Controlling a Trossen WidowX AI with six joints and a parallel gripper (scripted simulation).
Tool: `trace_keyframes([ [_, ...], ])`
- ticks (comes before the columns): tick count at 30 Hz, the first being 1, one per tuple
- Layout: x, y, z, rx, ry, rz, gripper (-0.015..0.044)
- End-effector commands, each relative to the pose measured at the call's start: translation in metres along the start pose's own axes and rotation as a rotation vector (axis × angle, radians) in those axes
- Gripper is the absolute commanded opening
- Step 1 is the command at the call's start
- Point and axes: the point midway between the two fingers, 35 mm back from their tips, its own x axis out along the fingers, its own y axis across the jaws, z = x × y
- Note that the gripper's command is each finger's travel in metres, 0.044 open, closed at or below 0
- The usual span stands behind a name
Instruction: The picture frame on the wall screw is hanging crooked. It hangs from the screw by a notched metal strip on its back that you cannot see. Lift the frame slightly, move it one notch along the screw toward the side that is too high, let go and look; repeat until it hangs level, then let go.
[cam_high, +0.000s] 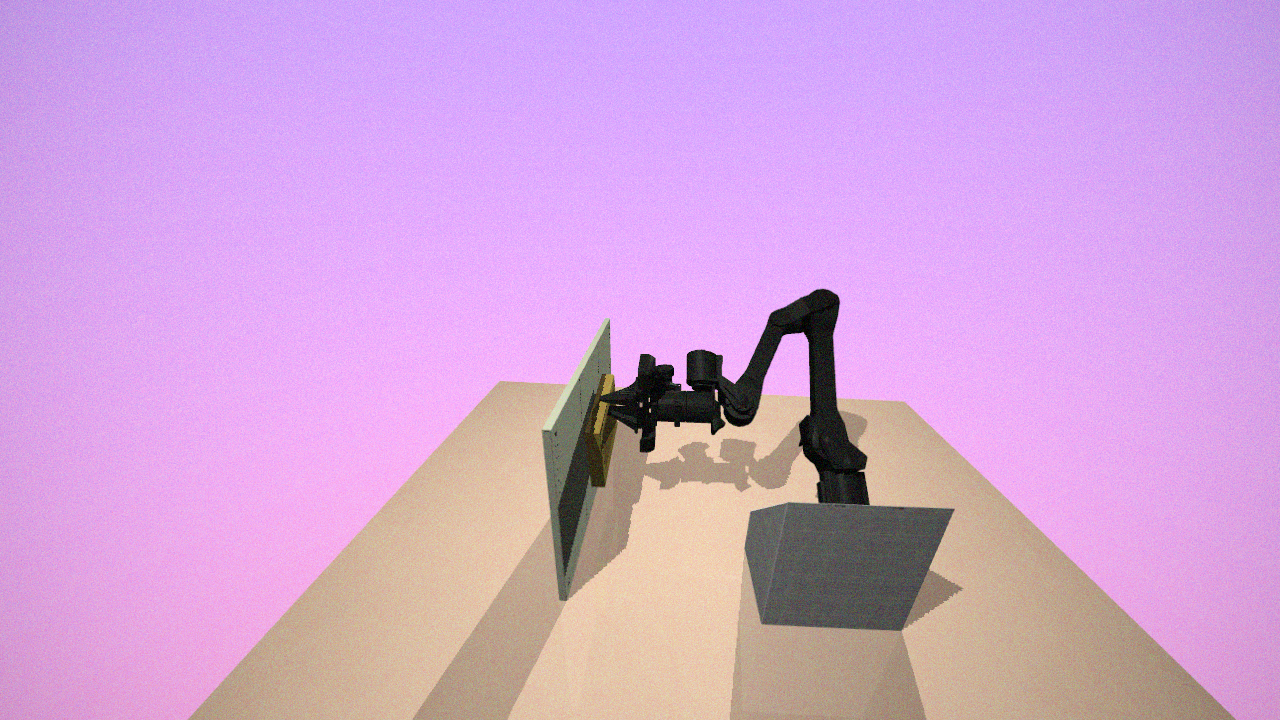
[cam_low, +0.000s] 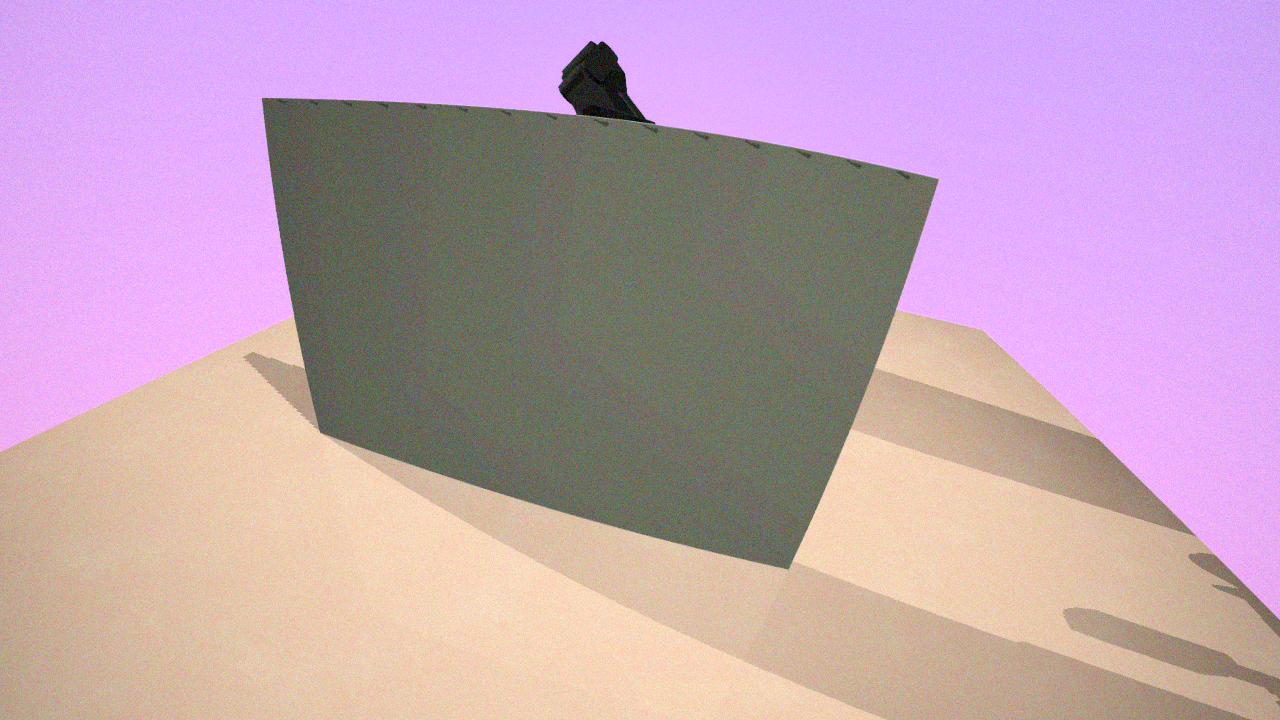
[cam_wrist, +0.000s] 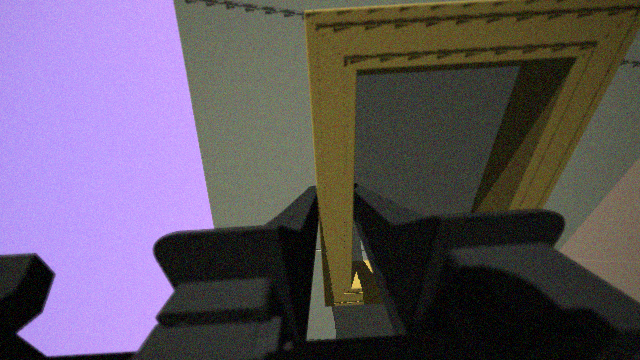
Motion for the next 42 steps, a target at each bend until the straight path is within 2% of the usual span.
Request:
trace_keyframes([
  [1, 0.0005, 0.0049, 0.0042, 0.0, -0.004, 0.019, 0.0],
  [42, 0.0006, -0.004, 0.0057, -0.001, -0.005, 0.005, 0.0],
])
